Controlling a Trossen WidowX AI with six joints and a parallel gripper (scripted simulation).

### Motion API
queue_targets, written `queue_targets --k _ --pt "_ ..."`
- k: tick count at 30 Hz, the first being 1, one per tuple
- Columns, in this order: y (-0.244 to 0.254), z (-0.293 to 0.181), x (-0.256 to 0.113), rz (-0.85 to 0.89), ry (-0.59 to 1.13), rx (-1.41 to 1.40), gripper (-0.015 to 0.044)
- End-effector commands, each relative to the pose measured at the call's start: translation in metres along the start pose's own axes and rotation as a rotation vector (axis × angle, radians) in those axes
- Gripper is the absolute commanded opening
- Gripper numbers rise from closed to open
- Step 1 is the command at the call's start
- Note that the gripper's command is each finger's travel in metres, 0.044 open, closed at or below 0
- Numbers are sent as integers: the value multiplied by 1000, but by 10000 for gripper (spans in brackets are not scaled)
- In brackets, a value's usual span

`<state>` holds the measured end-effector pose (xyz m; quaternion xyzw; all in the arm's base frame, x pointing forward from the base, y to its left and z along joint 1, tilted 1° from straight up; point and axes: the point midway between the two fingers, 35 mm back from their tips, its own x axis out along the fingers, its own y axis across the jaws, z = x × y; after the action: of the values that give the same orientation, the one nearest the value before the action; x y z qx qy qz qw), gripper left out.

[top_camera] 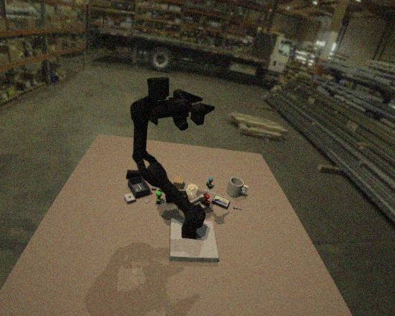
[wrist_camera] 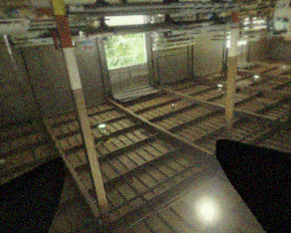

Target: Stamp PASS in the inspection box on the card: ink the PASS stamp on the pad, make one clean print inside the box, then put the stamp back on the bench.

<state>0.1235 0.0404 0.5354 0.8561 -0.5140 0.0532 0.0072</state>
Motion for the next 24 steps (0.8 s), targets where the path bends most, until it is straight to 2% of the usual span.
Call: queue_targets --k 1,7,16,24 --pt "2 0 0 -5 -4 17 374" --pt "46 7 28 -140 -179 521 225" --pt "62 58 93 -166 -628 1177 225" --pt "22 117 133 29 -1056 1533 225"
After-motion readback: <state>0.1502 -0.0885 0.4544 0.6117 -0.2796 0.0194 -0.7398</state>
